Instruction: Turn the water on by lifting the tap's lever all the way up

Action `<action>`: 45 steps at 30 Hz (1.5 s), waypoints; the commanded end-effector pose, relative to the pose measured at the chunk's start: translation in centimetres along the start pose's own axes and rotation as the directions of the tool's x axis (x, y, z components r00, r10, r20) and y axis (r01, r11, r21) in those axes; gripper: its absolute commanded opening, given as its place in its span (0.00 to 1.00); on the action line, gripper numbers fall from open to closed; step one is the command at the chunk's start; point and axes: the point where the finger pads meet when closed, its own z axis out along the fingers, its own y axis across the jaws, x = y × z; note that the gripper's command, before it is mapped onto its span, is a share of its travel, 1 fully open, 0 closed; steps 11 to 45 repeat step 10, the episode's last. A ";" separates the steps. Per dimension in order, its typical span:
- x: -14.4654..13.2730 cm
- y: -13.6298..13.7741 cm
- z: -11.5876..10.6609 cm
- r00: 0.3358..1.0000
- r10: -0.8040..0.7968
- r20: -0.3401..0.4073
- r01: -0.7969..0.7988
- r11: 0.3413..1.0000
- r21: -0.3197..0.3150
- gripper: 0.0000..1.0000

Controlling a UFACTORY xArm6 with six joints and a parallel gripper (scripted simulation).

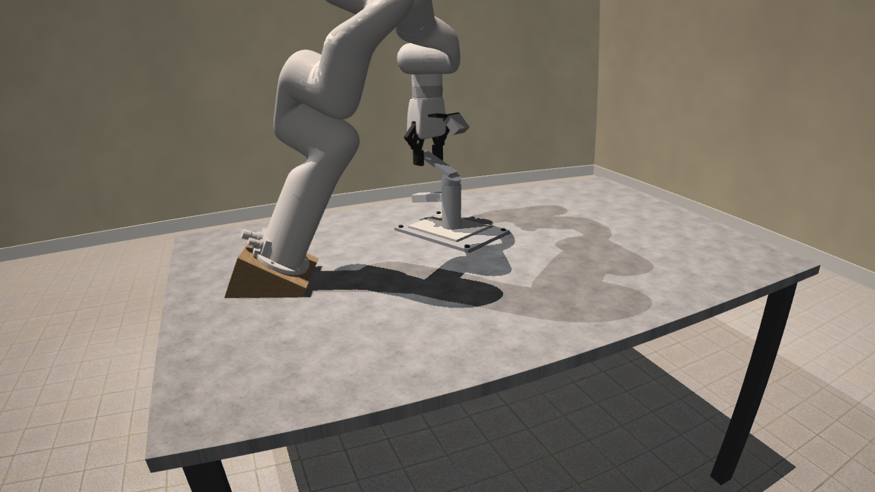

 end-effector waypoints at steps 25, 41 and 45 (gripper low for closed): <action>0.0 -0.1 -1.6 1.000 0.001 0.002 -0.001 1.000 0.004 0.72; 0.0 -0.1 -1.6 1.000 0.001 0.002 -0.001 1.000 0.004 0.72; 0.0 -0.1 -1.6 1.000 0.001 0.002 -0.001 1.000 0.004 0.72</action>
